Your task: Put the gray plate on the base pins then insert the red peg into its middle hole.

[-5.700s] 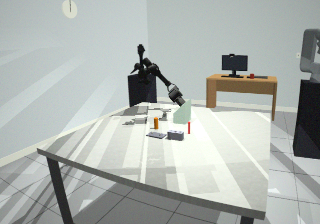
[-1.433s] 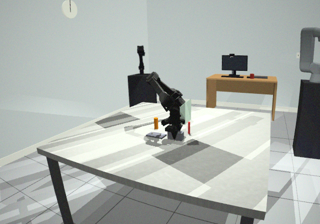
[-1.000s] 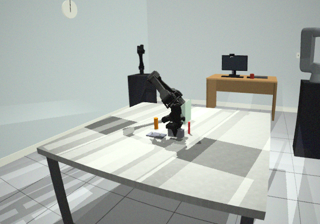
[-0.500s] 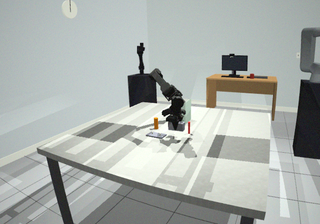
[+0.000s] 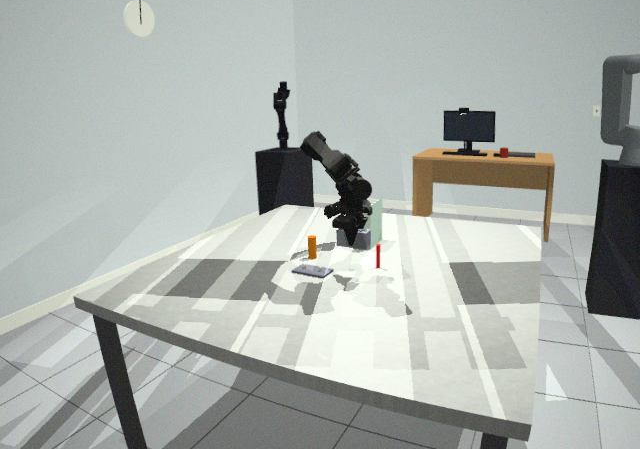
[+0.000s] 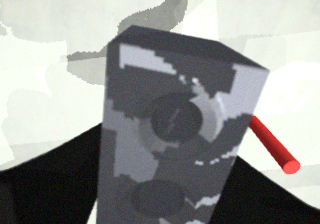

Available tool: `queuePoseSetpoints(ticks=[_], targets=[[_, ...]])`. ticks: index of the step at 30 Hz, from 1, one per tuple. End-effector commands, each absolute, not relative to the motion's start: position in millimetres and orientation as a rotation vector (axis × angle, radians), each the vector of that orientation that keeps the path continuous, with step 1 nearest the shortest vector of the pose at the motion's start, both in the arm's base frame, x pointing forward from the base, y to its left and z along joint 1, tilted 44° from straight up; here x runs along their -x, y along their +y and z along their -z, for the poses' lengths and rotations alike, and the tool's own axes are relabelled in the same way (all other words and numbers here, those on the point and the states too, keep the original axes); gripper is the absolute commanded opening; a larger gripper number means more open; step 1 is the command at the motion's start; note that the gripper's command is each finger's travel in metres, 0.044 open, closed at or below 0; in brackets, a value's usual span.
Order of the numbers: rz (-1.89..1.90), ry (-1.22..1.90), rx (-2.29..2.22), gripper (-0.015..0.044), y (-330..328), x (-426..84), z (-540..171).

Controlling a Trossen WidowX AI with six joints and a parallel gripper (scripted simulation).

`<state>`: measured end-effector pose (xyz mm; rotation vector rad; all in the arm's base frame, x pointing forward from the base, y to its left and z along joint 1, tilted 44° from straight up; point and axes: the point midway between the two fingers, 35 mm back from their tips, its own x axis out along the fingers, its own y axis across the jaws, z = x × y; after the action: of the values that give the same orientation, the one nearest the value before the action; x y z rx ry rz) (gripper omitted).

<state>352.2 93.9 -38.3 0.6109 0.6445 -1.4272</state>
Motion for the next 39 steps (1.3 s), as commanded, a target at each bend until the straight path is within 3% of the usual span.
queuePoseSetpoints(ticks=[1,39], targets=[[1.429,0.641,-0.627,0.0,102.5,-351.2,27.4],[1.444,0.615,-0.674,0.0,6.4,-359.6,-6.2]])
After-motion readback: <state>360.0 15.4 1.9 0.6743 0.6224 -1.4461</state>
